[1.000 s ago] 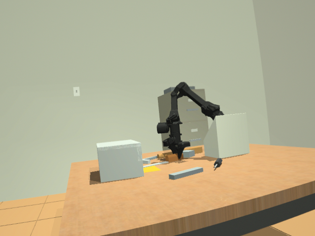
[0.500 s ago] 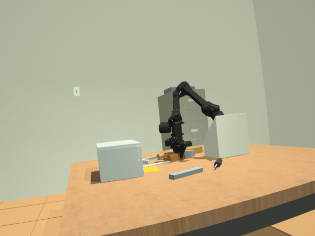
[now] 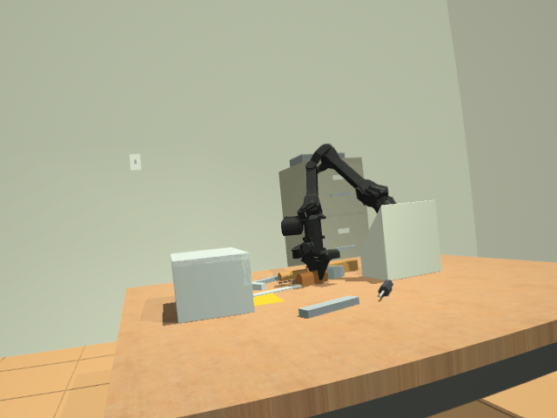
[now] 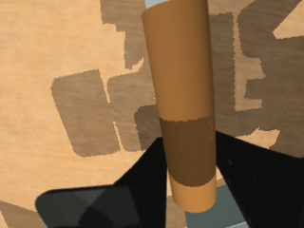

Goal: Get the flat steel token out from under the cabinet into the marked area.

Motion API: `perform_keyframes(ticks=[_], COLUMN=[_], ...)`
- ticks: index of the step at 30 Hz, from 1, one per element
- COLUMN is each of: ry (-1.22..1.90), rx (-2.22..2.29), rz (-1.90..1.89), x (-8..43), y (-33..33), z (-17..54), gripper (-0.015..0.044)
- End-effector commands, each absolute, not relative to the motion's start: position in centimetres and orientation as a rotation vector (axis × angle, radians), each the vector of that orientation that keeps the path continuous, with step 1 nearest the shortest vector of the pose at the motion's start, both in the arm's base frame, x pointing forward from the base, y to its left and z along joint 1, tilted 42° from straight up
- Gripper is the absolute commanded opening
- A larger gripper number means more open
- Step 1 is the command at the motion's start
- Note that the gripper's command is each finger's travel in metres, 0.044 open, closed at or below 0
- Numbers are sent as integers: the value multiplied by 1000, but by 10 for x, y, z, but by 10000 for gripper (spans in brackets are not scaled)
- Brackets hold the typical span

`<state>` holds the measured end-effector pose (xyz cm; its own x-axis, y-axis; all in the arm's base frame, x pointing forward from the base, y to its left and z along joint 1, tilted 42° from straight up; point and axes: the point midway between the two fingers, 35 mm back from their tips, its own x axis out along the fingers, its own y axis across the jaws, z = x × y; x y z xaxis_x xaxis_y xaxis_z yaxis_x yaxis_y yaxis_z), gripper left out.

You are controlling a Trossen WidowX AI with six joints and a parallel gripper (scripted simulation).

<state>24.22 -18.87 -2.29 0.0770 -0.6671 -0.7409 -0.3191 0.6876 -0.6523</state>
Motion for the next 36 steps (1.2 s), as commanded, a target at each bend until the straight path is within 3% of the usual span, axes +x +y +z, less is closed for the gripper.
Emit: perform_keyframes(ticks=[1,5,8,23,28,36], ry=[1521,1521,1523,1523,1521,1521], rx=[-848,-848,-846,-847,-845,-845], rz=[-314,-314,-313,-312,-318,-318], x=[242,242,242,241,242,242], y=[-189,-189,-189,-191,-190,-190], z=[-23,-23,-23,-25,-23,-23], gripper=[200,200,270,270,139,85])
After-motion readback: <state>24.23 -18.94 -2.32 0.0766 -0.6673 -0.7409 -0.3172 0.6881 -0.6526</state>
